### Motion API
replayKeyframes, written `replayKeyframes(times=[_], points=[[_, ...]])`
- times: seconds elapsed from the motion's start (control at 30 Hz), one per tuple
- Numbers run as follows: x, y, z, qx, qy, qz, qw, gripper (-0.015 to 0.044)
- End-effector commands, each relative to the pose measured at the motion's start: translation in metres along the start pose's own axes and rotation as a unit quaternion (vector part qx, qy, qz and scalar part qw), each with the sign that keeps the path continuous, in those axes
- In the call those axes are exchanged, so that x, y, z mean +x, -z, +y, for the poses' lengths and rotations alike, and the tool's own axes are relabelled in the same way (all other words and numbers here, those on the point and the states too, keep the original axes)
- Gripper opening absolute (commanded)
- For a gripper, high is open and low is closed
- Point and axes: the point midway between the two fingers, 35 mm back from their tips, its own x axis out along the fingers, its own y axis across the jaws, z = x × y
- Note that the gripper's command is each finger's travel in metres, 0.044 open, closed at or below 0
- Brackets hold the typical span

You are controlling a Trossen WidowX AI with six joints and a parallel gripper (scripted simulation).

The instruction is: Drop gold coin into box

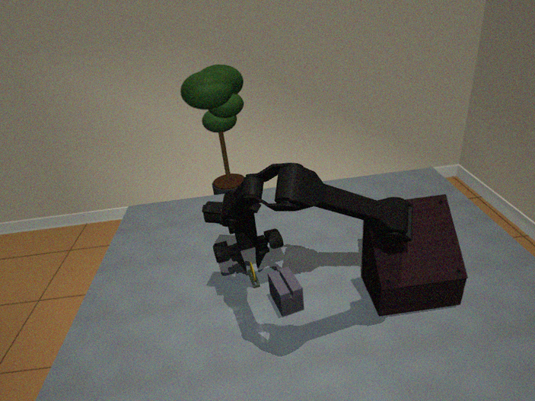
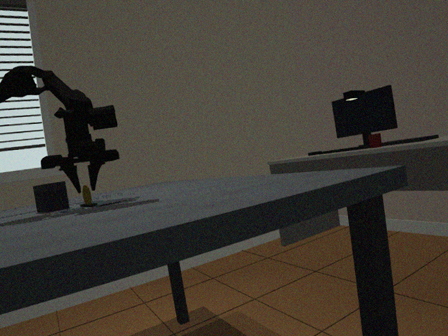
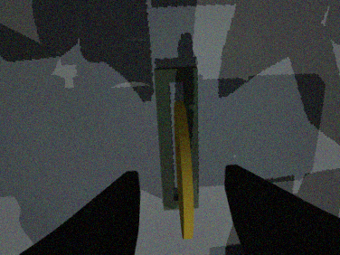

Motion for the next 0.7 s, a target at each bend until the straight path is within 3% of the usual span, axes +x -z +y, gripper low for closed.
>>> replayKeyframes(times=[0.0,0.53,0.67], points=[[0.005,0.000,0.000,0.002,-0.001,0.002,1.000,0.0161],[0.029,0.002,-0.001,0.002,-0.001,0.004,1.000,0.0161],[0.029,0.002,-0.001,0.002,-0.001,0.004,1.000,0.0056]])
